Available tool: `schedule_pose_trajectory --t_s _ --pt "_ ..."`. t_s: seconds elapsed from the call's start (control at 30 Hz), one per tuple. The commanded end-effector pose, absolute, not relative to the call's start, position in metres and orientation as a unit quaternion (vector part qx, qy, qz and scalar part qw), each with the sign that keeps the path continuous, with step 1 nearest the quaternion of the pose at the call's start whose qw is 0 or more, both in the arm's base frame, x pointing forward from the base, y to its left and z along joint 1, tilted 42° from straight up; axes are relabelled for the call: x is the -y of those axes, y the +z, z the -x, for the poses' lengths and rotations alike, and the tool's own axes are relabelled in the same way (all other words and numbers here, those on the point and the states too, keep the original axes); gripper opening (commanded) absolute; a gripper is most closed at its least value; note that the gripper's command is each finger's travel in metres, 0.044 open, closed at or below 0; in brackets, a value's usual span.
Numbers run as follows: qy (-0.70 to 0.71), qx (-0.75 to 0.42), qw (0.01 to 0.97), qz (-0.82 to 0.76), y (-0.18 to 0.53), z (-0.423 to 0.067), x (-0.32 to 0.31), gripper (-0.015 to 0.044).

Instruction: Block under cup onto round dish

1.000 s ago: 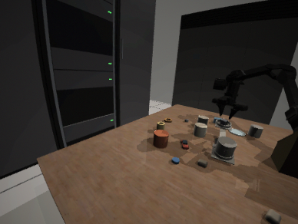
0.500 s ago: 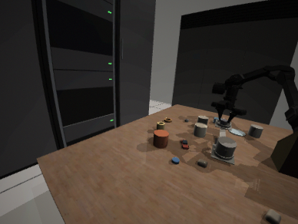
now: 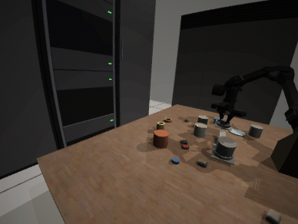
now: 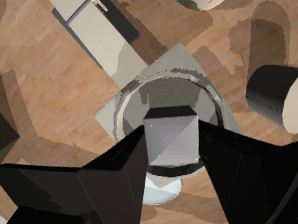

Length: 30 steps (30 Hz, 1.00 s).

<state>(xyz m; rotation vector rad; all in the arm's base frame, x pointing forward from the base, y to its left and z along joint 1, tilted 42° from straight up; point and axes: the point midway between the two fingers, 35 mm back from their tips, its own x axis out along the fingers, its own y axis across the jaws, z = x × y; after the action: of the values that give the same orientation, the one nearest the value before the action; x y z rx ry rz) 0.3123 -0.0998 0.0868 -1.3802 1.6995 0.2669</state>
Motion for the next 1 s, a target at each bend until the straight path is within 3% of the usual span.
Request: schedule_pose_trajectory --t_s 0.0,0.17,0.67,0.97 --pt "0.107 -0.689 0.448 0.560 0.086 -0.312 0.101 0.0115" --pt "0.108 -0.689 0.448 0.559 0.092 -0.313 0.095 0.0003" --pt "0.109 -0.689 0.448 0.559 0.155 -0.310 0.038 0.0000" --pt "0.113 -0.690 0.451 0.555 0.156 -0.306 0.051 0.0000"
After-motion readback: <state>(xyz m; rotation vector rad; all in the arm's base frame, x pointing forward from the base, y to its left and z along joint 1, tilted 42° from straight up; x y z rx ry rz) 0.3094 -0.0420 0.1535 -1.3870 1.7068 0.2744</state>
